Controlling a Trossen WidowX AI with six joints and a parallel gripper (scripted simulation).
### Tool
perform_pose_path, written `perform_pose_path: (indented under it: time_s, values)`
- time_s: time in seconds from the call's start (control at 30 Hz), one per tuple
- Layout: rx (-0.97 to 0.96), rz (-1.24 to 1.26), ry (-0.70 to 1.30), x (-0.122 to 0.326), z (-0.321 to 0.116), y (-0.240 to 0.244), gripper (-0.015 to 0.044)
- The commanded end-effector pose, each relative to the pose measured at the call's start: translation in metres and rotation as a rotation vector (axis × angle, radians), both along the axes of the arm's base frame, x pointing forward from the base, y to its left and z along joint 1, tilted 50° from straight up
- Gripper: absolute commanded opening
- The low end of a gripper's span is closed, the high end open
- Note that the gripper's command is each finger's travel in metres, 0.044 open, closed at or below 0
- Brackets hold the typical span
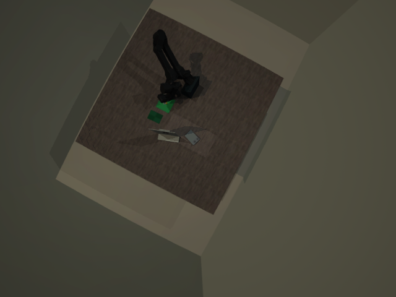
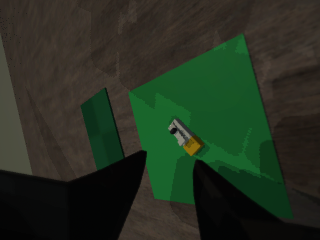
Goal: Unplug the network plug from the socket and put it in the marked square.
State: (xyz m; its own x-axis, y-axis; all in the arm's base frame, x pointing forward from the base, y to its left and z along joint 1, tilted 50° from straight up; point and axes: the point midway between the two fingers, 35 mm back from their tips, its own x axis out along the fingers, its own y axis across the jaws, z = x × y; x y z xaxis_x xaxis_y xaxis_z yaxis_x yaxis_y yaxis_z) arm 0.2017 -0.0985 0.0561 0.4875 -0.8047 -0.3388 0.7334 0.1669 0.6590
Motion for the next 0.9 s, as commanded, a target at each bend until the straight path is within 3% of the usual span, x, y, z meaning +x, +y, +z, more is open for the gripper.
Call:
perform_pose_path:
  time_s: [0.0,0.87]
  values:
    - [0.006,-0.004,-0.01,0.002,0.002,0.002,0.0156]
    - [0.04,-0.012,0.007,0.004,0.002,0.017,0.0156]
